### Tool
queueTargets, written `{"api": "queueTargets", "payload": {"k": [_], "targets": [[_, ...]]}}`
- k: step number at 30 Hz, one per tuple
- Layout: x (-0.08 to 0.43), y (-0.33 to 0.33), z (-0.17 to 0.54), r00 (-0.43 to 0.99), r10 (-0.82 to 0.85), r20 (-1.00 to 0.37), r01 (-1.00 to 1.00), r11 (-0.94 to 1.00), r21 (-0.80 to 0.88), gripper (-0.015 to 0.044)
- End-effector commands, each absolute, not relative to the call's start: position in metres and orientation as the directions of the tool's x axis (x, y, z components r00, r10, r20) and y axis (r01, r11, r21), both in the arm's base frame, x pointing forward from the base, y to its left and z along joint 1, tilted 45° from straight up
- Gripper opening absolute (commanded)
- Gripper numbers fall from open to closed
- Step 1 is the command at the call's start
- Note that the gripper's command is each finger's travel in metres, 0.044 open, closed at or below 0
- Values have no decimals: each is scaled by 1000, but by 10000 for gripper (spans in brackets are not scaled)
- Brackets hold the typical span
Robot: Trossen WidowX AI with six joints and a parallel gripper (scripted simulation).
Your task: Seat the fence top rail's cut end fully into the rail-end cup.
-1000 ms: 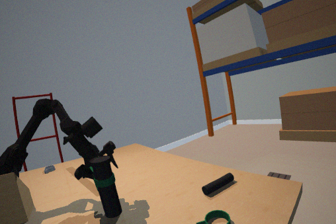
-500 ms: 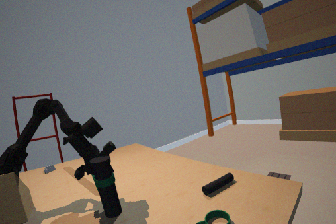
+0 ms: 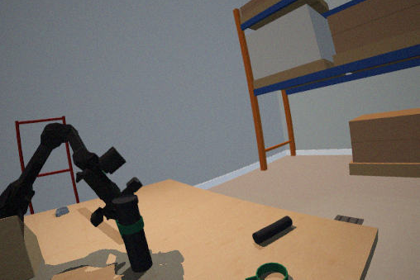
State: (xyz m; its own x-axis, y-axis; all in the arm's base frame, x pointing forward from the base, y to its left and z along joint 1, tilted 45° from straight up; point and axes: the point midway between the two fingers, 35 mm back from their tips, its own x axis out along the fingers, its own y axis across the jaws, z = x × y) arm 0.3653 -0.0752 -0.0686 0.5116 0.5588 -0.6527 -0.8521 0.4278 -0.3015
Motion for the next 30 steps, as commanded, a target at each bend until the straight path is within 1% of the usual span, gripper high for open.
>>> {"api": "queueTargets", "payload": {"k": [1, 21, 30], "targets": [[362, -76, -69, 517, 570, -639, -853, 403, -331, 0], [351, -76, -69, 516, 612, -599, -855, 328, -402, 0], [353, -76, -69, 517, 604, -607, -856, 344, -387, 0]]}}
